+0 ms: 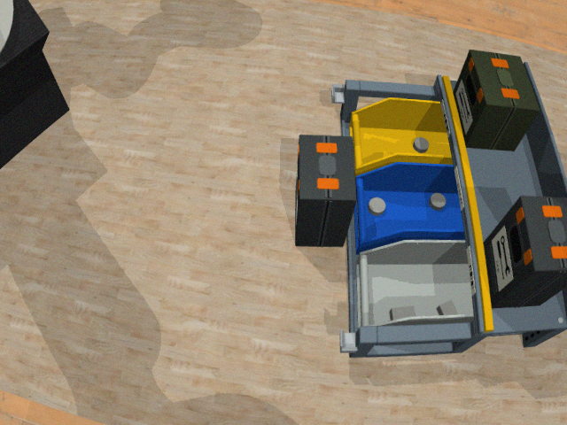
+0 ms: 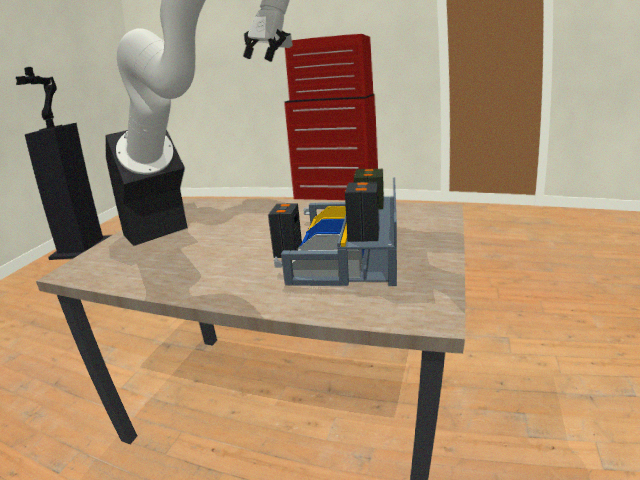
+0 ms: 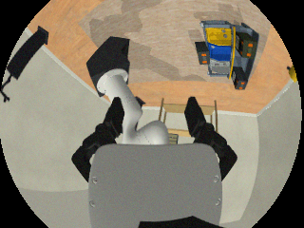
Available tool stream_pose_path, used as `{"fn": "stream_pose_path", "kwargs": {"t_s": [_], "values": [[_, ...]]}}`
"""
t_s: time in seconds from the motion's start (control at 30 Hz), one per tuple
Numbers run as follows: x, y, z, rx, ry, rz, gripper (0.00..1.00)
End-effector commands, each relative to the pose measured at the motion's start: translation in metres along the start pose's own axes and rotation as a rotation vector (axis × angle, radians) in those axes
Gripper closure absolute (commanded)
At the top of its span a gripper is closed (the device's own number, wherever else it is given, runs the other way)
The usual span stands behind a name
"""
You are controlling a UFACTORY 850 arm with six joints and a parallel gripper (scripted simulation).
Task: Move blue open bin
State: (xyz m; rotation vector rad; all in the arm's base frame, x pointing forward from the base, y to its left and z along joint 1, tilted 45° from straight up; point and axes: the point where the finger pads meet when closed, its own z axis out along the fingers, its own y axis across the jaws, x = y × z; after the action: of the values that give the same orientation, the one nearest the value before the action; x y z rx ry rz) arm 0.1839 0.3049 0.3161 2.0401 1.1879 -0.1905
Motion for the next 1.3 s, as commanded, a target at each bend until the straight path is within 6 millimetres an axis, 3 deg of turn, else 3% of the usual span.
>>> {"fn": "stream_pose_path", "kwargs": {"t_s": [0.0,0.13,0.3,0.7,0.87,1.27], "values": [[0.001,0.002,0.0,0.004,-0.002,0.005,0.0],[0.001,0.002,0.0,0.004,-0.002,0.005,0.0],[0.003,0.046,0.032,0.096,-0.107,0.143,0.0],[0.003,0.046,0.032,0.096,-0.107,0.143,0.0],[-0.003,0.088,0.068,0.187,-0.211,0.28,0.0],[-0.003,0.088,0.068,0.187,-0.211,0.28,0.0]]}}
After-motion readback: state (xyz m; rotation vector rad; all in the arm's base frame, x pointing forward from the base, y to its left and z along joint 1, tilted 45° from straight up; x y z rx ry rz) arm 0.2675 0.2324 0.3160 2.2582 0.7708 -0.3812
